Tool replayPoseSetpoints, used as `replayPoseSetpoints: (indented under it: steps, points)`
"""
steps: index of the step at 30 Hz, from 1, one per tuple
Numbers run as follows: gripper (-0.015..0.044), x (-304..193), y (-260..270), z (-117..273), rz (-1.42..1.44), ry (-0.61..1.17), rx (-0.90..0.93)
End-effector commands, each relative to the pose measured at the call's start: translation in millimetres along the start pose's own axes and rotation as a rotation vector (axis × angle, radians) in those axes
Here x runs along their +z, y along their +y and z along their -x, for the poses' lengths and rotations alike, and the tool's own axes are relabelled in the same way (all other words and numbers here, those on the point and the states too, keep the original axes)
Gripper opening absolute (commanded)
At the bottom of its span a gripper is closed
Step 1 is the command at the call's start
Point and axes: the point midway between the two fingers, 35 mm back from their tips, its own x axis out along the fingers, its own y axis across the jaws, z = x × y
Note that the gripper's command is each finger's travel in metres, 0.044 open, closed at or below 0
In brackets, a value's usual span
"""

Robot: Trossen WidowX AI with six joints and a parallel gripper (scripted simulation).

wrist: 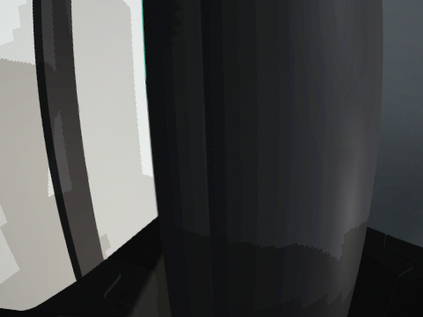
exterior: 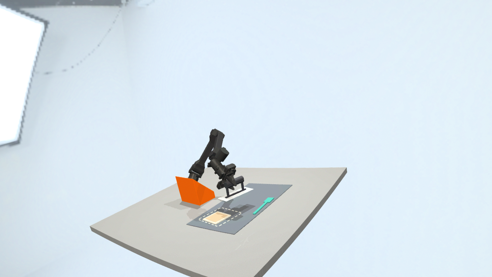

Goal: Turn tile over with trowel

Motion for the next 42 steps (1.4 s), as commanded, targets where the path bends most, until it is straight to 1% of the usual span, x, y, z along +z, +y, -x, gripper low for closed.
replayPoseSetpoints:
  steps: [1,22,42]
  points:
    - [0.0000,-19.5,-9.7,-2.1,0.011,0.002,-0.009]
    - [0.0000,-123.9,-12.8,-18.0,0.016,0.007,0.003]
    - [0.0000,-225.9,13.8,-22.6,0.013,-0.008,-0.012]
